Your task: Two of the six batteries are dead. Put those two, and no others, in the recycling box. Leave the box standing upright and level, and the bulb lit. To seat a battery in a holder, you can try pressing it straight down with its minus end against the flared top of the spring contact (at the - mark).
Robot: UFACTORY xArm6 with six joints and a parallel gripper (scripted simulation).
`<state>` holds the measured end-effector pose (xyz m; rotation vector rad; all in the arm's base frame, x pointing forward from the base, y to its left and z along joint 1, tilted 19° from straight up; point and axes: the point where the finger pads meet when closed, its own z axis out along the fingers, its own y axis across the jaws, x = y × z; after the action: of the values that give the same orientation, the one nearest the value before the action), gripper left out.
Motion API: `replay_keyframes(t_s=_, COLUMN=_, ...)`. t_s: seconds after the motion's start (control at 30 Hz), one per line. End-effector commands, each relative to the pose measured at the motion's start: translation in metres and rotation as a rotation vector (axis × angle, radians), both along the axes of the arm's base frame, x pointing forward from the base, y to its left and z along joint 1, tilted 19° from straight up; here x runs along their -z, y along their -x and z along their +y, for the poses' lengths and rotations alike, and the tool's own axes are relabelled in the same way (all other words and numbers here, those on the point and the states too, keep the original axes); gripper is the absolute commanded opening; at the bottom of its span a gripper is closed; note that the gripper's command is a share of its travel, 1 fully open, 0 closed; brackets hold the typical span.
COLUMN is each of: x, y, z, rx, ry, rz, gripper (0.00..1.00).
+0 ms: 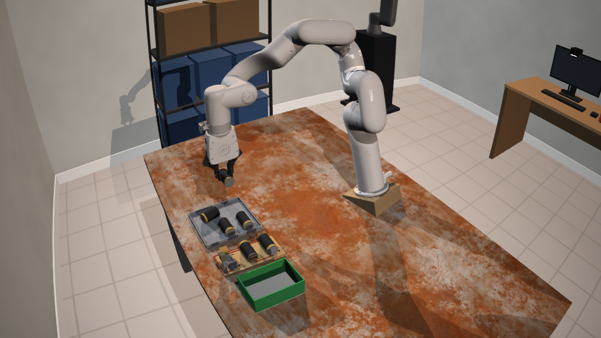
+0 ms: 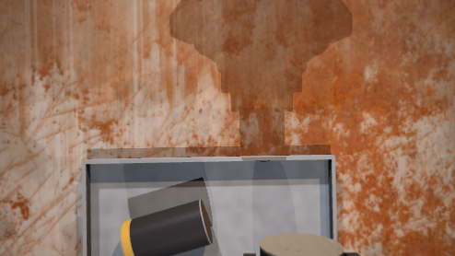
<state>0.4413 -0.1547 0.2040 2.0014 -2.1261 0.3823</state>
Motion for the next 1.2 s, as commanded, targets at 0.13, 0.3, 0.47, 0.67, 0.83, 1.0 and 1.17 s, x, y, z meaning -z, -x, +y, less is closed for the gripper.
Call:
replay_keyframes(t_s=0.13, x=0.018, y=-0.037, z=0.063, rx=-0.002, ry=0.001, rz=-0.004, gripper=0.28)
replay_keyframes(t_s=0.3, x=0.031, y=-0.062, z=0.105, rx=-0.002, ry=0.001, rz=-0.004, gripper=0.28)
replay_keyframes(t_s=0.47, x=0.039, y=-0.077, z=0.131, rx=-0.002, ry=0.001, rz=-0.004, gripper=0.28)
replay_keyframes(t_s=0.67, x=0.057, y=-0.108, z=0.186, rx=-0.002, ry=0.001, rz=-0.004, gripper=0.28)
replay_keyframes(t_s=0.83, x=0.061, y=-0.116, z=0.2, rx=-0.002, ry=0.001, rz=-0.004, gripper=0.28)
replay_keyframes(t_s=1.0, x=0.061, y=-0.117, z=0.201, rx=-0.002, ry=0.001, rz=-0.004, gripper=0.28)
replay_keyframes(t_s=1.17, x=0.061, y=-0.117, z=0.201, rx=-0.002, ry=0.001, rz=-0.004, gripper=0.28)
